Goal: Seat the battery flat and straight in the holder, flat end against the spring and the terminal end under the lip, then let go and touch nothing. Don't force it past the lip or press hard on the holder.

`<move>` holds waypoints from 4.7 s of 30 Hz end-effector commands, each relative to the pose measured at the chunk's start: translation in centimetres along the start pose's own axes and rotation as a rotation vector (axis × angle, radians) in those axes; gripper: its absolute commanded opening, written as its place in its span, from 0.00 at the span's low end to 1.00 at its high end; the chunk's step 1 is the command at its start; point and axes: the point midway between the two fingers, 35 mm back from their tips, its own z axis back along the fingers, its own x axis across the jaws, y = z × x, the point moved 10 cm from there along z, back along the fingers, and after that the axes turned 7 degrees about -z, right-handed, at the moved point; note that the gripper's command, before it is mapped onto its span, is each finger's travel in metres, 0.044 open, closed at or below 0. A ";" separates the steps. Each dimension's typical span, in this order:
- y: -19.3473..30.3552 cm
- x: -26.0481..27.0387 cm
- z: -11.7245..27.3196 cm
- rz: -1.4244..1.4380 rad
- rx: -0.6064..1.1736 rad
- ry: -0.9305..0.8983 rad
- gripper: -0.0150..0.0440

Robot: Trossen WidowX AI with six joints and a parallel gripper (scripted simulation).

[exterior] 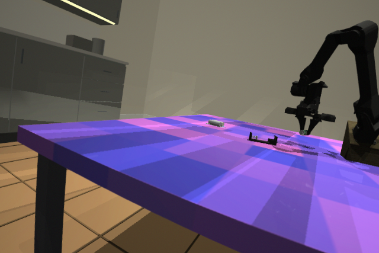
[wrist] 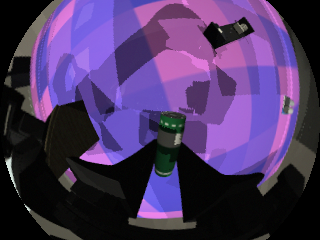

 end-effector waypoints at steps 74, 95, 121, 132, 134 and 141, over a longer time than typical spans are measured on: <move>-22.1 -8.5 -2.5 -0.821 0.377 -0.099 0.38; -23.3 -9.4 -3.8 -0.808 0.498 -0.139 0.38; -24.3 -10.3 -4.2 -0.807 0.517 -0.149 0.38; -24.7 -10.6 -4.2 -0.808 0.517 -0.149 0.38; -24.8 -10.7 -4.2 -0.809 0.516 -0.149 0.38; -25.0 -10.9 -4.2 -0.809 0.512 -0.145 0.38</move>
